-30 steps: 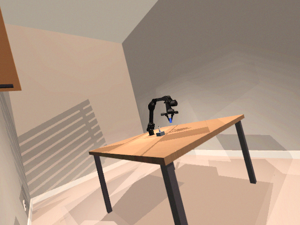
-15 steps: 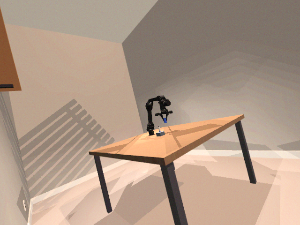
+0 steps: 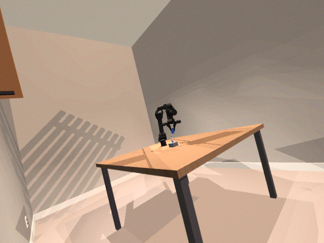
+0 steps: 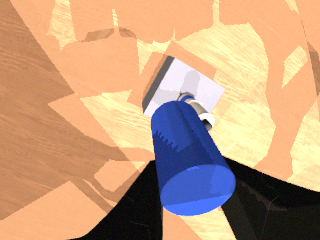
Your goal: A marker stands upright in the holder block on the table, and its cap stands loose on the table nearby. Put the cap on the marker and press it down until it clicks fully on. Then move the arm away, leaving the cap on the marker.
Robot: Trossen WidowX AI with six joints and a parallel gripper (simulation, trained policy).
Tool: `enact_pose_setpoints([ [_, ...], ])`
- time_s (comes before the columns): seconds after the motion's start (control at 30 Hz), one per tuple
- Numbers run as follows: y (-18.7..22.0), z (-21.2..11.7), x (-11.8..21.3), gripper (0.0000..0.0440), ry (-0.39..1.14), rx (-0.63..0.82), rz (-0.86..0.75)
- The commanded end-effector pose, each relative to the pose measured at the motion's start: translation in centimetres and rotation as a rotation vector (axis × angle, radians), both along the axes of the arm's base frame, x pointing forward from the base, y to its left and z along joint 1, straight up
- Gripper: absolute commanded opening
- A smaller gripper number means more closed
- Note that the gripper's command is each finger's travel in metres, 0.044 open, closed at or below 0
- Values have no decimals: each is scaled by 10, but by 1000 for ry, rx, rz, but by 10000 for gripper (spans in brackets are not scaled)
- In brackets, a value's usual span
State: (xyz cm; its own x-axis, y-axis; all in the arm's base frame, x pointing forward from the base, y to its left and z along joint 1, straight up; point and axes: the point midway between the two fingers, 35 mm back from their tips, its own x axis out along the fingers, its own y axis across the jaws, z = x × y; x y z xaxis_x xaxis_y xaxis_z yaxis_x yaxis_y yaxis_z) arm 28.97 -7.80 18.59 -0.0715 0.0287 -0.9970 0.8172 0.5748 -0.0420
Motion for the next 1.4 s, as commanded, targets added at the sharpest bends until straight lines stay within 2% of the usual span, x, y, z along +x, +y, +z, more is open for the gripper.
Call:
enact_pose_setpoints([
  [0.0,-2,-2,-9,0,10,15,-6],
  [0.6,1,-10,-30,0,44,37,-15],
  [1.37,-3,-51,-38,0,84,66,-2],
])
